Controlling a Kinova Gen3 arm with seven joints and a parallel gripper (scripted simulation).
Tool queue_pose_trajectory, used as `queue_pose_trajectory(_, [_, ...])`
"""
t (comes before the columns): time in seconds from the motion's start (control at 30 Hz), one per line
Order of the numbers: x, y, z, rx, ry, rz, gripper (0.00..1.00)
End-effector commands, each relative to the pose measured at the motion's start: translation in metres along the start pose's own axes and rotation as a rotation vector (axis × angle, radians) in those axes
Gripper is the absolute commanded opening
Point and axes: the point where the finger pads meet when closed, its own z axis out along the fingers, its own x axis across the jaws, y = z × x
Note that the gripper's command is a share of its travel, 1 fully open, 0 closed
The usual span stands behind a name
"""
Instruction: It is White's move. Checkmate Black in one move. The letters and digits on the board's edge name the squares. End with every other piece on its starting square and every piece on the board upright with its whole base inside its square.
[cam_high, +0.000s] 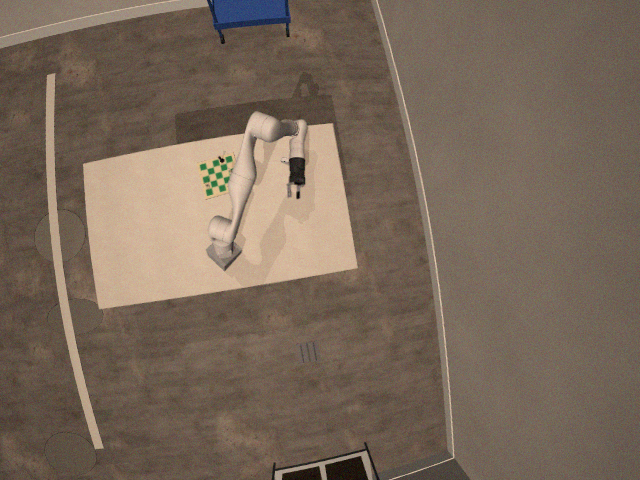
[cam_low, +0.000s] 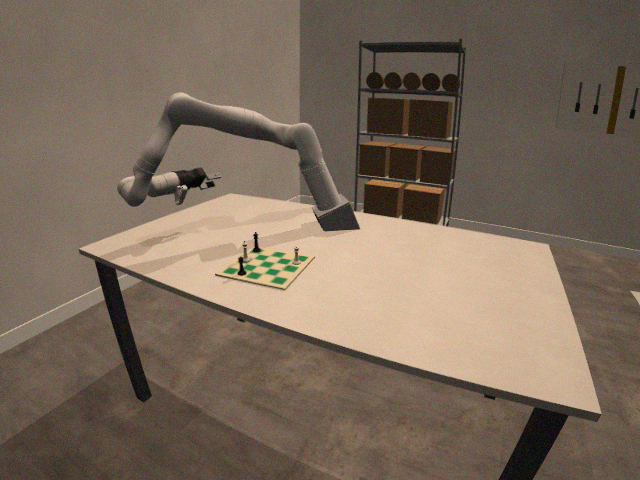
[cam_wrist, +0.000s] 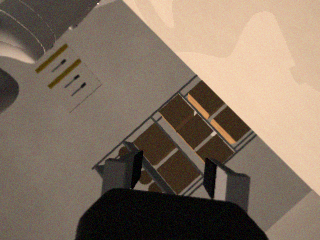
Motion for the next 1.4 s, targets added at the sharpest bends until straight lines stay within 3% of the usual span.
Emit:
queue_pose_trajectory(0.0, [0.000,0.001,0.000,0.001,0.001,0.001,1.00])
queue_pose_trajectory(0.63, [0.000,0.000,-0.001,0.003,0.002,-0.001,1.00])
queue_pose_trajectory(0.8, [-0.001,-0.005,-0.007,0.029,0.029,-0.034,1.00])
queue_pose_trajectory(1.03, [-0.008,-0.028,-0.032,0.149,0.149,-0.185,1.00])
queue_pose_trajectory(1.1, [-0.008,-0.028,-0.032,0.149,0.149,-0.185,1.00])
queue_pose_trajectory(1.37, [-0.019,-0.075,-0.082,0.394,0.385,-0.487,1.00])
